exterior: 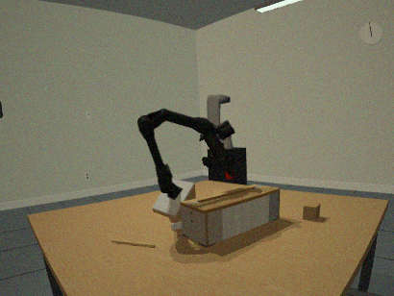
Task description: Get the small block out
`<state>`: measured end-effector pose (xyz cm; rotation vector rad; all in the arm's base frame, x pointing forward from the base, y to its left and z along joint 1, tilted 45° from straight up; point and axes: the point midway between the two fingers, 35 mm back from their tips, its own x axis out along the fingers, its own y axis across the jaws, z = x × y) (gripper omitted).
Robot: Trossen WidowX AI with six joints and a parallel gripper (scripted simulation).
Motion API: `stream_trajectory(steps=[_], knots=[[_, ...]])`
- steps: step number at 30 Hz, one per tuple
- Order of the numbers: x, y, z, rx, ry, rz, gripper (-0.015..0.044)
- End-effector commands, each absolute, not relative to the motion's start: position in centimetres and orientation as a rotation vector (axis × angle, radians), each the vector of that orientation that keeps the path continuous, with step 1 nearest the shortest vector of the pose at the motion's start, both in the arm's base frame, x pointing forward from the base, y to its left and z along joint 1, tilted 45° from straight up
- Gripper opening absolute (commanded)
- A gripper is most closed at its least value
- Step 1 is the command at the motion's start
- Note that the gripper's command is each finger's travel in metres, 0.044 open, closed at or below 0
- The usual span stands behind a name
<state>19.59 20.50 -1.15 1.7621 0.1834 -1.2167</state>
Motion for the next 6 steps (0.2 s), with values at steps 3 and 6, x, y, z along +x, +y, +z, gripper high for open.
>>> stream_trajectory(steps=[3,6], knots=[[19.51,20.5,-1.18,1.757,0.189,-1.221,0.0],[19.51,20.5,-1.18,1.757,0.189,-1.221,0.0]])
